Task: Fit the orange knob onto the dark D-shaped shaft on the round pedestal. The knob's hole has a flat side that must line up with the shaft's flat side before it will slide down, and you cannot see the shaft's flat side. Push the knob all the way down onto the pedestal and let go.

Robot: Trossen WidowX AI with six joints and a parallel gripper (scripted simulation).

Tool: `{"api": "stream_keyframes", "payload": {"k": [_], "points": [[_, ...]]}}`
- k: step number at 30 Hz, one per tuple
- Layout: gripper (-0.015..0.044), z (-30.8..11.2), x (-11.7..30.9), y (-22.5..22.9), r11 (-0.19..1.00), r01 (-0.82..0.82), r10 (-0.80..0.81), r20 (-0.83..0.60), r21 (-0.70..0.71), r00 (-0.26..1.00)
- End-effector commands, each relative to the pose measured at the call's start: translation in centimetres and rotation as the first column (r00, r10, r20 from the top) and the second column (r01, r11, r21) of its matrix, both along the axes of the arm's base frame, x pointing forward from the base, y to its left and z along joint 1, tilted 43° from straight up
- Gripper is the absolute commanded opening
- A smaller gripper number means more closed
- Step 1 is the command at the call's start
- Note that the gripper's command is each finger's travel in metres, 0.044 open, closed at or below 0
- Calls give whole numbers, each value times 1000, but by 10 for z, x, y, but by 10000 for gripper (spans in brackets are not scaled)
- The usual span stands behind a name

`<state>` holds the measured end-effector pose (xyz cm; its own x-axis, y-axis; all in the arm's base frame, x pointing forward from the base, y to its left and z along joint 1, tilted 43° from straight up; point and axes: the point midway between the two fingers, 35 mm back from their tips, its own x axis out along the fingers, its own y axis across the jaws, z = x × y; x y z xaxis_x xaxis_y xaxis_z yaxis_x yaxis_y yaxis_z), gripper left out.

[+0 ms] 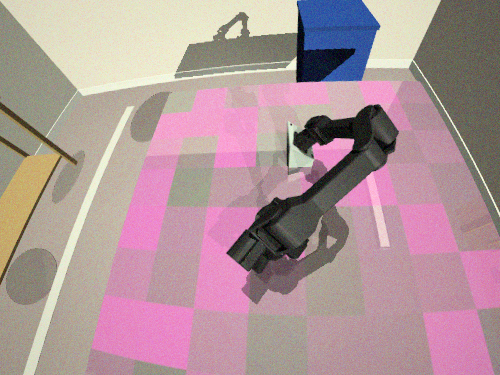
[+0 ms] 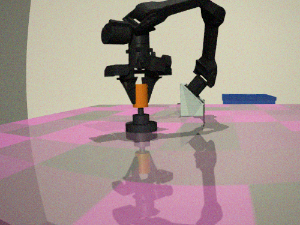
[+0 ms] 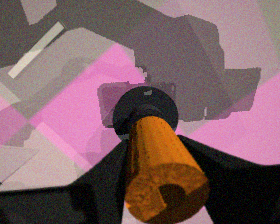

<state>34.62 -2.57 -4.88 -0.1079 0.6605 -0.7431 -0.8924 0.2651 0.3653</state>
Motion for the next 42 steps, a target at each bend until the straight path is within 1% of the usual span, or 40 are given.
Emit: {"api": "stream_keyframes", "payload": {"k": [1, 24, 27, 31, 42], "points": [[0, -1, -1, 0, 1000, -5, 5, 6, 1, 1000], [0, 2, 2, -1, 1000, -5, 5, 6, 1, 1000], [0, 2, 2, -1, 999, -45, 45, 42, 6, 998], [0, 1, 1, -1, 988, -153, 150, 138, 12, 979], [0, -1, -1, 0, 987, -161, 158, 145, 12, 977]]}}
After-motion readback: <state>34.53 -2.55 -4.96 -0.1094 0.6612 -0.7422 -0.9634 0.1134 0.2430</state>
